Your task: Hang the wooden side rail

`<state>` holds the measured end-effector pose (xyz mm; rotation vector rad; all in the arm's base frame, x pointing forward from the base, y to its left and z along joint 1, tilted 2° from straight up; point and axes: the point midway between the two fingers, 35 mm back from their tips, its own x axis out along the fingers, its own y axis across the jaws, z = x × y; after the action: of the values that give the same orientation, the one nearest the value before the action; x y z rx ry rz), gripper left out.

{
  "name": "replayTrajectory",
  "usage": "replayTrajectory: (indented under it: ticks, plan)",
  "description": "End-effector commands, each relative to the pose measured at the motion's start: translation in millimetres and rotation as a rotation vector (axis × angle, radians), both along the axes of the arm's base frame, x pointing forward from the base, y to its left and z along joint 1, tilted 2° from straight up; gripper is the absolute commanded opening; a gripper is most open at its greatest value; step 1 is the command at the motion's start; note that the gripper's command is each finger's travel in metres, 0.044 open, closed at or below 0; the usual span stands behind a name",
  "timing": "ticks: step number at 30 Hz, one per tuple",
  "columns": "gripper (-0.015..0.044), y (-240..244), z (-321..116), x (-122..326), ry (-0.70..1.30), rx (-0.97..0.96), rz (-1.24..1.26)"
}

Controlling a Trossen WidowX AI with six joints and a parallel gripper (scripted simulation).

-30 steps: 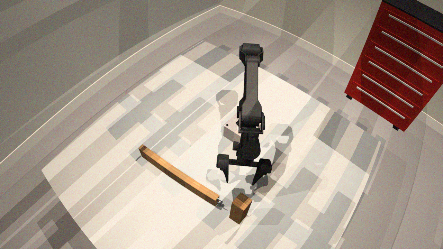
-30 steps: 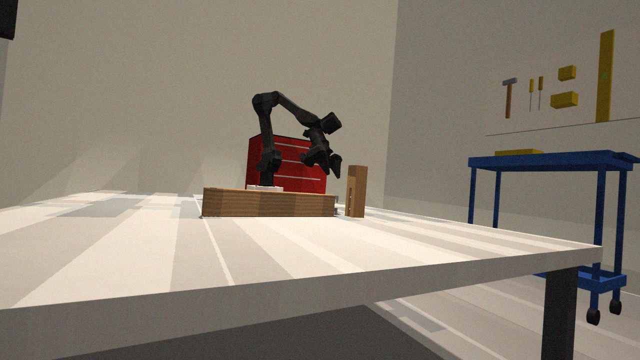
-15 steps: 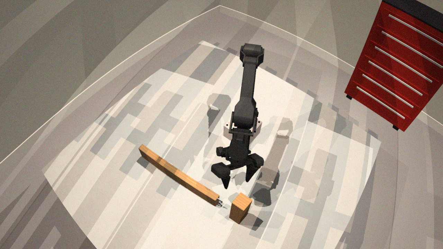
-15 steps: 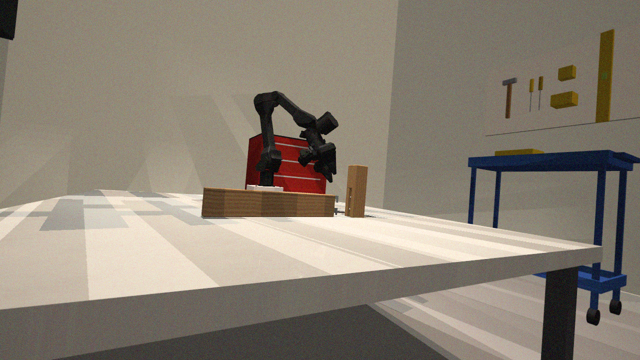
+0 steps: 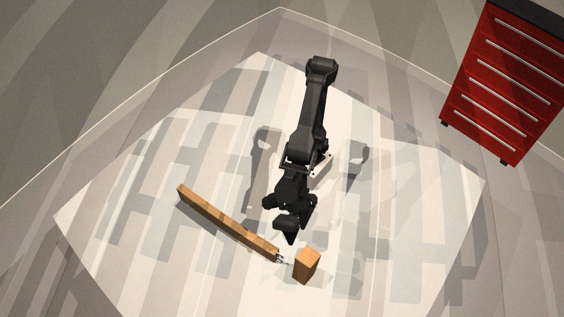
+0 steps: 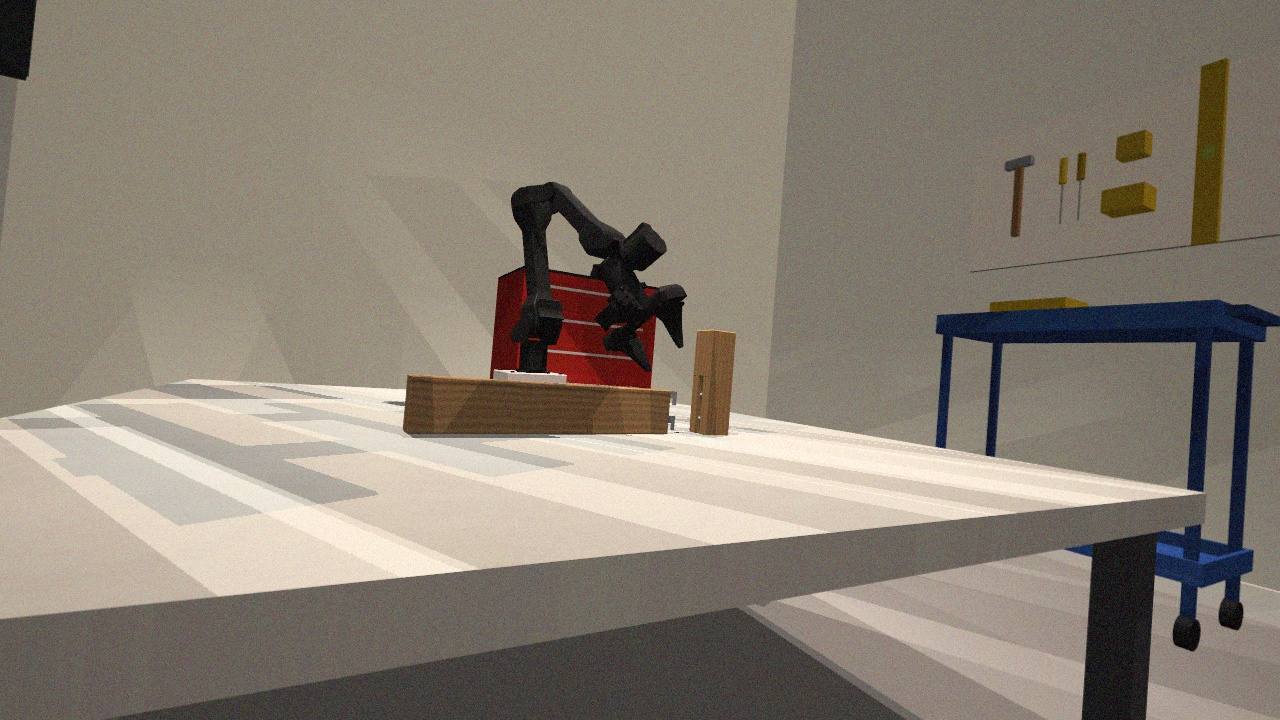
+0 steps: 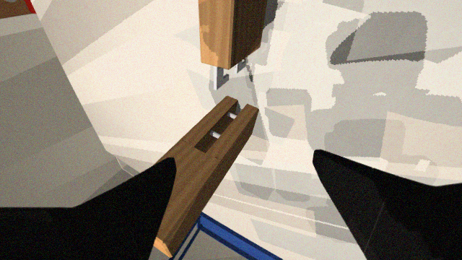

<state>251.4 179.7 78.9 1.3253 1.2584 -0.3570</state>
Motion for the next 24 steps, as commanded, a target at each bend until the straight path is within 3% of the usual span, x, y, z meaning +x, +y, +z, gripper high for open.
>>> replayTrajectory:
  ticks: [1,24]
  plan:
    - [0.0440,-11.5,-6.3,9.3,-0.340,-0.147,0.643]
    - [0.0440,-22.2,-1.1,18.9,-0.987,-0.344,1.365]
